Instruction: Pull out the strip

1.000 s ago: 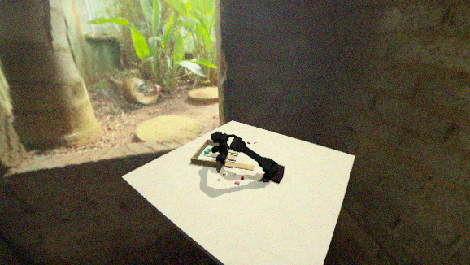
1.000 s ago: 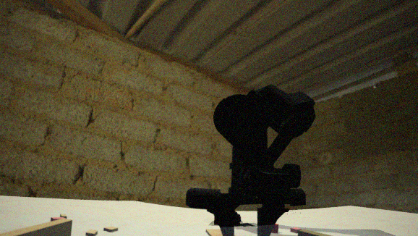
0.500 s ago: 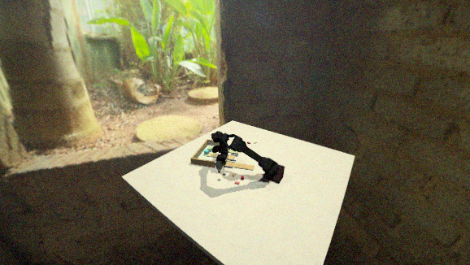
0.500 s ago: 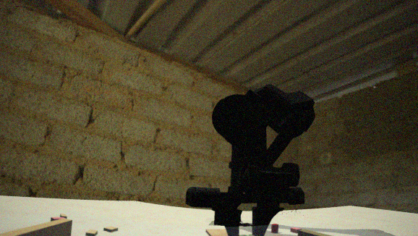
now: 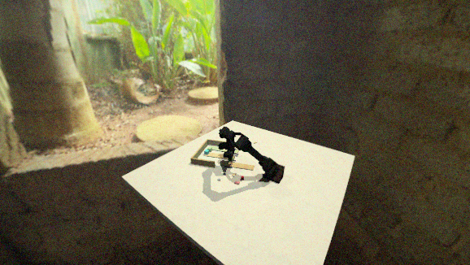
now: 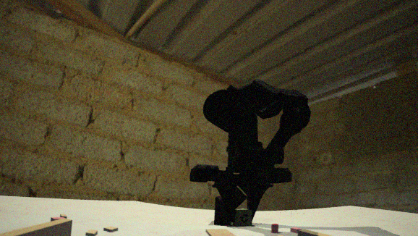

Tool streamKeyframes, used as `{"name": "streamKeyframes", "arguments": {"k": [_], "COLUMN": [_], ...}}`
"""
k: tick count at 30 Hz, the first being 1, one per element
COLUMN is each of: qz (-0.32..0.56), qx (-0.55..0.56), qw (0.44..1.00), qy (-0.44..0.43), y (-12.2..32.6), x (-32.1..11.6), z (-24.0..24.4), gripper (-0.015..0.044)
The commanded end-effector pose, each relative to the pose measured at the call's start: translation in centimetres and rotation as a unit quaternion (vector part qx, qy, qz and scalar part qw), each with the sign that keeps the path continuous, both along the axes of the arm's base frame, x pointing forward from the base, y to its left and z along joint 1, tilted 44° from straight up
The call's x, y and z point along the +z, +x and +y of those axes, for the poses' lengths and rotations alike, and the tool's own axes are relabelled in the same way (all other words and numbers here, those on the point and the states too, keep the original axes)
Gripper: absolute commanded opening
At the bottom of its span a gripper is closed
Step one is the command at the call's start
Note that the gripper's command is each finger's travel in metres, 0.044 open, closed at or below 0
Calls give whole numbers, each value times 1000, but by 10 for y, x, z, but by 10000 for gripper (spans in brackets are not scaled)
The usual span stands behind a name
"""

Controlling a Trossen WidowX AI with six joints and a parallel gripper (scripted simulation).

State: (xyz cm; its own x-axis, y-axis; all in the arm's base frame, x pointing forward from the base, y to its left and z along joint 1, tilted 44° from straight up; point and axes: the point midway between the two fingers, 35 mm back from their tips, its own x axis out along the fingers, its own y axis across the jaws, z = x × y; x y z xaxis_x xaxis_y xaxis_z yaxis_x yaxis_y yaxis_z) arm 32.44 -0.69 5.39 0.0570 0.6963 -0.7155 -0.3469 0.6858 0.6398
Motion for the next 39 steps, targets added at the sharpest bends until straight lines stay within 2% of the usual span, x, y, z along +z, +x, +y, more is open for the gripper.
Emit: {"name": "streamKeyframes", "arguments": {"k": [1, 7, 15, 39], "qz": [0, 1, 1, 1], "qx": [1, 1, 1, 1], "qw": [1000, 1000, 1000, 1000], "qy": [-2, -2, -3, -3], "y": [-12, -25, -27, -27], "x": [1, 0, 24, 25], "z": [-1, -2, -26, -27], "gripper": [0, 0, 0, 0]}}
